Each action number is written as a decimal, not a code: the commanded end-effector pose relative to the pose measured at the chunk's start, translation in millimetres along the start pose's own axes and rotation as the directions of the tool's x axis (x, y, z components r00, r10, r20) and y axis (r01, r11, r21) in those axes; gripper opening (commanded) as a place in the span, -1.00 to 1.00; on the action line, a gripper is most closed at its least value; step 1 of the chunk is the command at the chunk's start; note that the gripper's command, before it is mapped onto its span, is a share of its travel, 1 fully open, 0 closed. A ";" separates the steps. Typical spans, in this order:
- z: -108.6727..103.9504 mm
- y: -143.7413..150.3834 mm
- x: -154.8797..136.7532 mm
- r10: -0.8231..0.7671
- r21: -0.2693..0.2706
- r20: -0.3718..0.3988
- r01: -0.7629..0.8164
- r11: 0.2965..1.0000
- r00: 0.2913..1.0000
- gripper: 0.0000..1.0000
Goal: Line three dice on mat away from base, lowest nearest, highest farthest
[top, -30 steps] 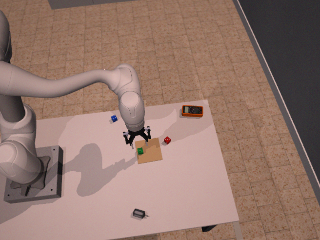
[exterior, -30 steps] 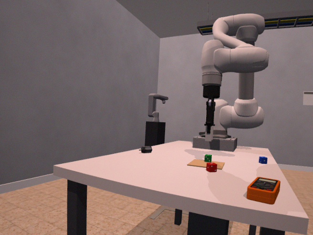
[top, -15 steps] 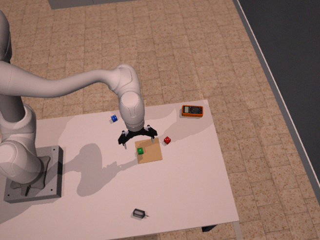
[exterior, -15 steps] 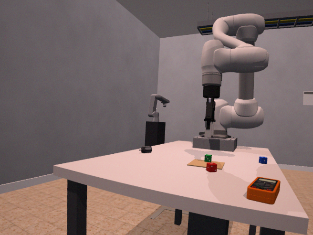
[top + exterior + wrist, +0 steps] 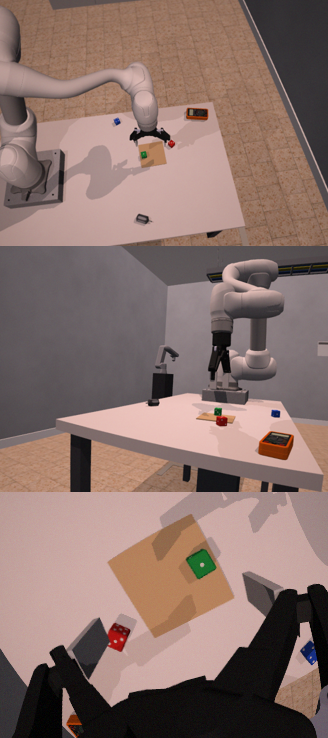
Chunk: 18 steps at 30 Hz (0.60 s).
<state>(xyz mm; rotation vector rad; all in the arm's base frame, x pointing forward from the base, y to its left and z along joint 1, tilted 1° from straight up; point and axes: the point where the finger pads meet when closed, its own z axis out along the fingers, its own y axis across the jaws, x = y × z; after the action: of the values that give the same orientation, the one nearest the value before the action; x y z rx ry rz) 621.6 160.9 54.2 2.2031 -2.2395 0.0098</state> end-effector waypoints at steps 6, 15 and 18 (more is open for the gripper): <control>3.0 -47.9 -25.0 0.308 -0.004 -0.015 -0.308 0.951 0.951 1.00; 8.0 -92.4 -46.9 0.580 0.000 -0.015 -0.580 0.815 0.815 1.00; 9.9 -104.8 -53.3 0.649 0.002 -0.015 -0.649 0.761 0.761 1.00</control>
<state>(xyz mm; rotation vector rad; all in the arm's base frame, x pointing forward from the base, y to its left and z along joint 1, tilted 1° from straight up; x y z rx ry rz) 713.5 201.4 47.1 1.4392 -2.7972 0.0090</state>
